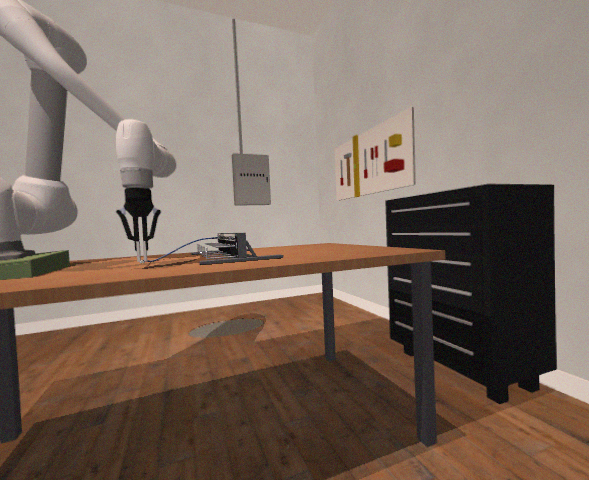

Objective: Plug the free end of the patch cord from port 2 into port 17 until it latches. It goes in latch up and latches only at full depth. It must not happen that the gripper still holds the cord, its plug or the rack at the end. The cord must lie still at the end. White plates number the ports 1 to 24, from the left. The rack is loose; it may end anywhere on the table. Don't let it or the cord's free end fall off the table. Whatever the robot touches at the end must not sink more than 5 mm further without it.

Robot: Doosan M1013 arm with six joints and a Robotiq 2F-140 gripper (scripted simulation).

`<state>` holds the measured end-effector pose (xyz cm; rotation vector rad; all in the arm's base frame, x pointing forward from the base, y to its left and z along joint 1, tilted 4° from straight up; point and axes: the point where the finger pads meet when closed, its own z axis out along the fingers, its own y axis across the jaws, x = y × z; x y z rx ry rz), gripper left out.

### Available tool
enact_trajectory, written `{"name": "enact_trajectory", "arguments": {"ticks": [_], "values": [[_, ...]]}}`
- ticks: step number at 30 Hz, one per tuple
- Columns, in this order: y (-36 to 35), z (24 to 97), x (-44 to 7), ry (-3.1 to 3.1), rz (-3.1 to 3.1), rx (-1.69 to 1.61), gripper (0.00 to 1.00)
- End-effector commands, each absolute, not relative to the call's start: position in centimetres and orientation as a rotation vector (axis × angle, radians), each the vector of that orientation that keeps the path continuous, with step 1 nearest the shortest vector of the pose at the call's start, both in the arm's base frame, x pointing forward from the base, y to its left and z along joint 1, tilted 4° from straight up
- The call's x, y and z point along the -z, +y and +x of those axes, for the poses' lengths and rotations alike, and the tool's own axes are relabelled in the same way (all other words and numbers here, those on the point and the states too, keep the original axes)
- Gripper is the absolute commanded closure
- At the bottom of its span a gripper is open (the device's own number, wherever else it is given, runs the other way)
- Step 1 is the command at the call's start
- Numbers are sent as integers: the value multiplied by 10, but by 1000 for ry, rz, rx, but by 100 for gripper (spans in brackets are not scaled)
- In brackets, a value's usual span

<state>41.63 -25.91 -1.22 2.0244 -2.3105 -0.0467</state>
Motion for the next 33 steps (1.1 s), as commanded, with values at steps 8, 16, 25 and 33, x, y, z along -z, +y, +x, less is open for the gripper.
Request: {"name": "enact_trajectory", "arguments": {"ticks": [8,16,25,33], "values": [[-260,422,-9,-2311,2030,37,100],[-260,423,-20,-2311,2030,37,100],[-260,423,-24,-2311,2030,37,100],[-260,423,-25,-2311,2030,37,100]]}}
